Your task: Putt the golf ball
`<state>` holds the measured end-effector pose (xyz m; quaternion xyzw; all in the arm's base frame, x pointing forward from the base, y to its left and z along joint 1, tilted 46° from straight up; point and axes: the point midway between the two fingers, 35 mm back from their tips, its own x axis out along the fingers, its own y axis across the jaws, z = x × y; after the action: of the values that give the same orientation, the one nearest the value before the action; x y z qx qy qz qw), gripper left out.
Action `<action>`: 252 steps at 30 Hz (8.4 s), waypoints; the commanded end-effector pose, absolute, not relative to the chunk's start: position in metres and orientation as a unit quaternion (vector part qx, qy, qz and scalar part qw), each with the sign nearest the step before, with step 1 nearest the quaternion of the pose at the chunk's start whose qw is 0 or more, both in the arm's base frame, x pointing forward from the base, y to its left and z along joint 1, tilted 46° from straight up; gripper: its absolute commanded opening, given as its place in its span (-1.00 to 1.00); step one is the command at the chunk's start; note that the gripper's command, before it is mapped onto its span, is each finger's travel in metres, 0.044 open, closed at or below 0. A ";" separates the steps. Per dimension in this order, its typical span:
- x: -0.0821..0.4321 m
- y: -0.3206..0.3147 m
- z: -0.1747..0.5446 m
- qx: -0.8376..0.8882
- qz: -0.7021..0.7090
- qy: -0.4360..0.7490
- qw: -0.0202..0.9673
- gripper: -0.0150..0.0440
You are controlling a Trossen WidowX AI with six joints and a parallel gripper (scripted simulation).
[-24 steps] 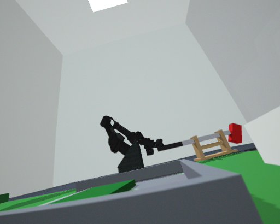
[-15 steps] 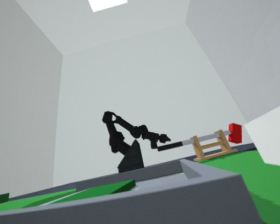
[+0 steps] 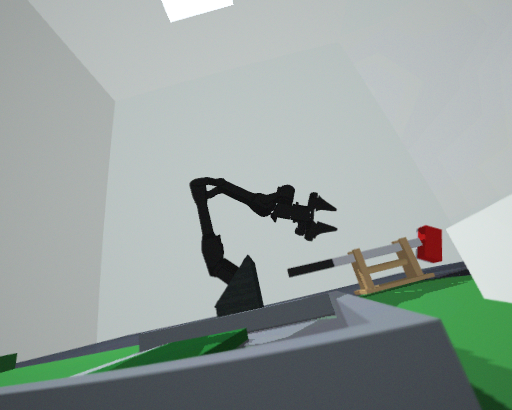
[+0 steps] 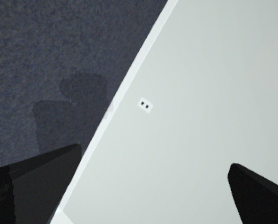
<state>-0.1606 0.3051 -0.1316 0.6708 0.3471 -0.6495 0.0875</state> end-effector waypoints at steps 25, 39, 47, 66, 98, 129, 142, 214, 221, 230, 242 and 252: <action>0.201 0.195 -0.089 0.688 -0.414 -0.521 -0.290 1.00; 0.206 0.175 -0.103 0.687 -0.411 -0.525 -0.290 1.00; 0.210 0.159 -0.120 0.687 -0.410 -0.525 -0.290 1.00; 0.215 0.143 -0.136 0.687 -0.410 -0.525 -0.289 1.00; 0.210 0.179 -0.105 0.685 -0.412 -0.524 -0.294 -0.49; 0.262 0.147 0.034 0.596 -0.230 -0.599 -0.482 -0.49; 0.278 0.077 0.108 0.502 -0.071 -0.627 -0.592 -0.49; 0.234 -0.106 0.182 0.285 0.257 -0.588 -0.712 -0.49; 0.234 -0.119 0.193 0.285 0.255 -0.587 -0.713 -0.49; 0.233 -0.128 0.199 0.285 0.258 -0.589 -0.711 -0.49; 0.239 -0.036 0.108 0.282 0.251 -0.590 -0.714 -0.49; 0.234 -0.015 0.116 0.282 0.250 -0.590 -0.714 -0.49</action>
<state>0.2334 -0.0243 0.1089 -0.2833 0.5941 -0.2505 0.7100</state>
